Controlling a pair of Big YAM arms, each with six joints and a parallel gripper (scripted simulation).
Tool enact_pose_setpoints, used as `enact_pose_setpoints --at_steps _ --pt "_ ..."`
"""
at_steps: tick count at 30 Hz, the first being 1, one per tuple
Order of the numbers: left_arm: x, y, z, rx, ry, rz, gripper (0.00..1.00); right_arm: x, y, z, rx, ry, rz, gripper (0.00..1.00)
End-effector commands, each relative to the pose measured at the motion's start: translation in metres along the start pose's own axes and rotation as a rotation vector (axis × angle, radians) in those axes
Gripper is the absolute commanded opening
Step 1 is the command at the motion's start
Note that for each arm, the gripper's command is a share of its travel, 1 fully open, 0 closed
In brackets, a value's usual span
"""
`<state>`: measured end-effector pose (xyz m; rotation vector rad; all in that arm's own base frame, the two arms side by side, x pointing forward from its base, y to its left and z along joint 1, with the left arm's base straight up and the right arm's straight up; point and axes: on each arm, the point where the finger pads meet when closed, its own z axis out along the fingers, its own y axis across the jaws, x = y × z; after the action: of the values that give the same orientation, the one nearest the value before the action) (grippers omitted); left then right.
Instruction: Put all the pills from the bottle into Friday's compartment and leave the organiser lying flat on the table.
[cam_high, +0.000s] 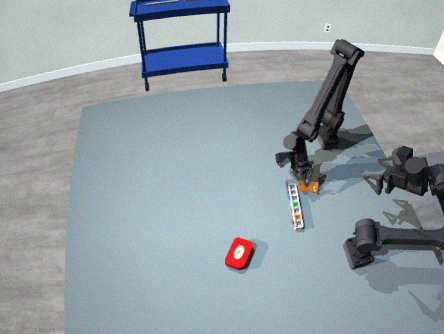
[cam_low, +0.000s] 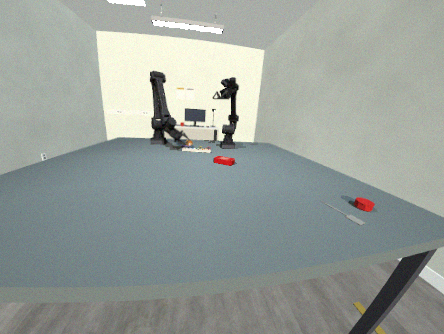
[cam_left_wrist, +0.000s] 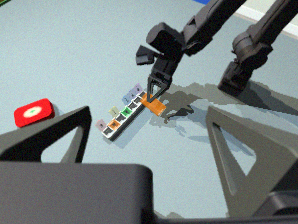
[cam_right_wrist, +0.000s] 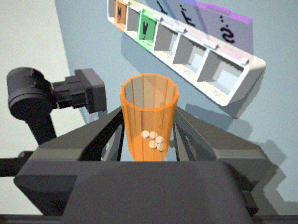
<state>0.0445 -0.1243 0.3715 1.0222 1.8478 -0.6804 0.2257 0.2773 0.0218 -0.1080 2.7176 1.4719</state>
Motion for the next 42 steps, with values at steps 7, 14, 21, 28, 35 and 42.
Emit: enact_pose_setpoints --at_steps 7,14,21,28,35,42 --pt "-0.0094 0.0002 -0.005 -0.015 -0.016 0.012 1.0 -0.0292 0.0146 0.0023 -0.072 0.082 0.165 0.36" --pt "-0.0094 0.0002 -0.005 -0.015 -0.016 0.012 1.0 -0.0305 0.008 0.0059 -0.091 0.135 0.252 0.36" --pt "-0.0094 0.0002 -0.005 -0.015 -0.016 0.012 1.0 -0.0306 0.0069 0.0066 -0.094 0.159 0.29 0.36" --pt "-0.0094 0.0002 -0.005 -0.015 -0.016 0.012 1.0 -0.0302 0.0125 0.0064 -0.11 0.186 0.301 0.36" --pt "-0.0094 0.0002 -0.005 -0.015 -0.016 0.012 1.0 -0.0316 0.0145 0.0057 -0.114 0.181 0.288 0.36" --pt "-0.0094 0.0002 -0.005 -0.015 -0.016 0.012 1.0 -0.0353 0.0094 0.0055 -0.119 0.198 0.341 0.36"
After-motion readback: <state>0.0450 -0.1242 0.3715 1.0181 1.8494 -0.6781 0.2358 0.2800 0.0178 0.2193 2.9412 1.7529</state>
